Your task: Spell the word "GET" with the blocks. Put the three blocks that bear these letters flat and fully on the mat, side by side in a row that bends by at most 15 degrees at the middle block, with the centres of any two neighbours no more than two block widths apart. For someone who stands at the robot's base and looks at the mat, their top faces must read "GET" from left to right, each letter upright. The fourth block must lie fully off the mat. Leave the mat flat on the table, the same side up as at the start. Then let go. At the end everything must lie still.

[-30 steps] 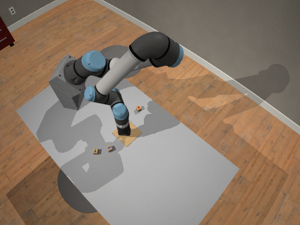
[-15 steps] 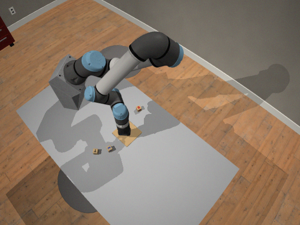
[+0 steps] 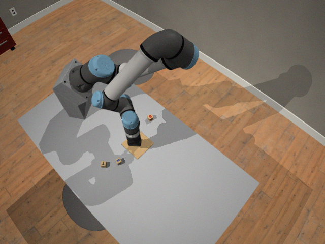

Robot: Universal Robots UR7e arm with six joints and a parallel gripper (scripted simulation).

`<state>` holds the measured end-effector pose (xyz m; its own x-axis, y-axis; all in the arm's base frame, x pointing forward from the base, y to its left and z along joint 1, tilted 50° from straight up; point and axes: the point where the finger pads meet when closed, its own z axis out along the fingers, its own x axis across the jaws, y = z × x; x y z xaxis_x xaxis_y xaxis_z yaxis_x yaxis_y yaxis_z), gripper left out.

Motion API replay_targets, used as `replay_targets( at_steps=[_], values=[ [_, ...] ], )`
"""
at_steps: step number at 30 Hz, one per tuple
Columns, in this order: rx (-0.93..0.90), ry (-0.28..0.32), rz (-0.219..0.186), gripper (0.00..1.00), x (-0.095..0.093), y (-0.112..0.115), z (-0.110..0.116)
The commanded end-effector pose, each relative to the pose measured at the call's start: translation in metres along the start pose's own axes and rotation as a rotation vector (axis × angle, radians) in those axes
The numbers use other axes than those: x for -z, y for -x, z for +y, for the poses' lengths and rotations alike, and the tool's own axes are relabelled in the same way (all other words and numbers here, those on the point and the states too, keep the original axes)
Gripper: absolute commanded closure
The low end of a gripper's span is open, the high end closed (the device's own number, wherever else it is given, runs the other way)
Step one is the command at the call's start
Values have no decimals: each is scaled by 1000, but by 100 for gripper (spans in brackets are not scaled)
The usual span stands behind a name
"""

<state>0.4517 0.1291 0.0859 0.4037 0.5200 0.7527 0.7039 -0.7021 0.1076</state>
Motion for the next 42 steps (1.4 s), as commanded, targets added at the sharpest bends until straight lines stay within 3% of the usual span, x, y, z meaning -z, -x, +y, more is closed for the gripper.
replay_targets(
  at_steps=[1,27,42],
  values=[
    [-2,0,0,43,11,0,-1],
    [3,4,1,43,67,-1,2],
    [3,4,1,43,86,-1,2]
  ],
)
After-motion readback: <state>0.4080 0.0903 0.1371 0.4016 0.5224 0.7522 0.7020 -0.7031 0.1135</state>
